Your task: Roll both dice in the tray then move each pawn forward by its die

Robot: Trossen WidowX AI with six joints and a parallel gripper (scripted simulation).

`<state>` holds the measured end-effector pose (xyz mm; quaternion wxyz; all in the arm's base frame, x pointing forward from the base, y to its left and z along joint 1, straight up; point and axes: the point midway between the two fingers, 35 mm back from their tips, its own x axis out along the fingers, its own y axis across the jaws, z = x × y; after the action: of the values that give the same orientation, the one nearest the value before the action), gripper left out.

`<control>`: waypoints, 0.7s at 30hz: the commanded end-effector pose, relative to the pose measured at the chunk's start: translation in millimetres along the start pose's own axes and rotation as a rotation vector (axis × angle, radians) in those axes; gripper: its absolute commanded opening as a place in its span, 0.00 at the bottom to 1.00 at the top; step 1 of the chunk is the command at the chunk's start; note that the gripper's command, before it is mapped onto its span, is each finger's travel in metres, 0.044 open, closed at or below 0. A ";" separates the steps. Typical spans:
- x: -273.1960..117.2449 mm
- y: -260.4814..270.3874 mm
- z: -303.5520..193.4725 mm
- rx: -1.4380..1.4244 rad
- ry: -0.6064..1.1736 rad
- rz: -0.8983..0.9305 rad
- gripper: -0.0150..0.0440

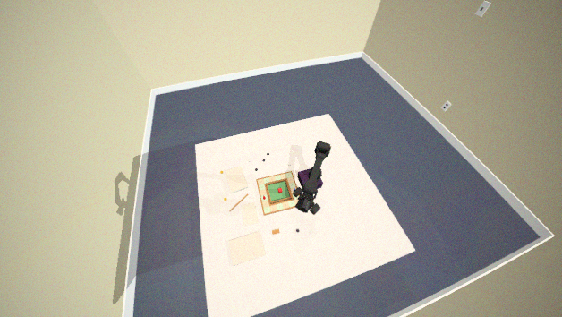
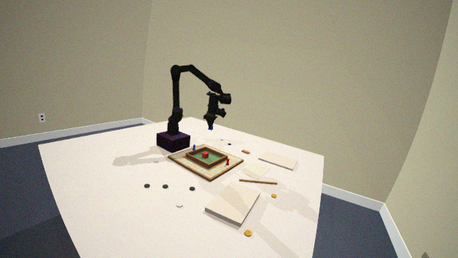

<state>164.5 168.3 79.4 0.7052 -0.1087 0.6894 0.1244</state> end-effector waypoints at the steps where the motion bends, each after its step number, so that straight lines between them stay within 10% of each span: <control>1: -18.9 -3.2 -4.0 -0.002 0.000 -0.004 0.25; 21: -12.4 -48.6 33.2 0.117 -0.005 0.007 0.25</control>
<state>198.6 141.3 92.7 0.7103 -0.0761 0.6940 0.0900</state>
